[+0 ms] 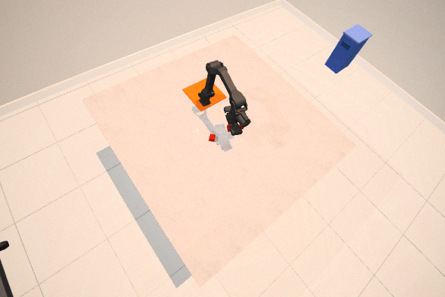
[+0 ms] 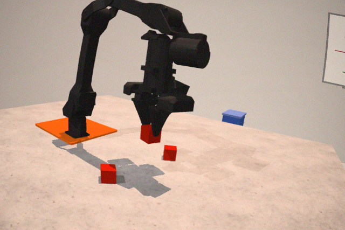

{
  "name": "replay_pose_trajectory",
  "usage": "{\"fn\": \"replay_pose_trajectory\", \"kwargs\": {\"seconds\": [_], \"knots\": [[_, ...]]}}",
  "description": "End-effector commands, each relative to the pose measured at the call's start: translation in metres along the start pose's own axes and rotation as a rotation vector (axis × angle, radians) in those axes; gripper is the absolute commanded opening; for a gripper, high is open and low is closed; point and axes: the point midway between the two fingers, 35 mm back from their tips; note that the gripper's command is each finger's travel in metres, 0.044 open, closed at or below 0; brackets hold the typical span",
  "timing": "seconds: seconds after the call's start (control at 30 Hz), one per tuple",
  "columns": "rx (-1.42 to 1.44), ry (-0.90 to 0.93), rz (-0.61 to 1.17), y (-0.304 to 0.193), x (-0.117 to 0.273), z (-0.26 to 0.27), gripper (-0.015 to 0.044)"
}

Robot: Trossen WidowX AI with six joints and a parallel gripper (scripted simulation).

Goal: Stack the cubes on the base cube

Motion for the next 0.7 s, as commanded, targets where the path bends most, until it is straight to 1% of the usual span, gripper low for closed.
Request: {"fn": "replay_pose_trajectory", "kwargs": {"seconds": [0.0,0.1,0.23,0.67], "knots": [[0.006,-0.006,0.002,-0.001,0.017,0.002,0.0105],[0.006,-0.006,0.002,-0.001,0.024,0.003,0.0105],[-0.012,-0.006,0.002,0.001,0.024,0.004,0.0105],[-0.358,-0.006,-0.001,0.030,0.013,0.011,0.0105]]}}
Point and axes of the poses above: the point midway between the two fingers, 35 mm back from their tips, its own x axis back along the fingers, its own z axis across the jaws, y = z × x, and after that the axes turned 8 degrees about x, right-handed
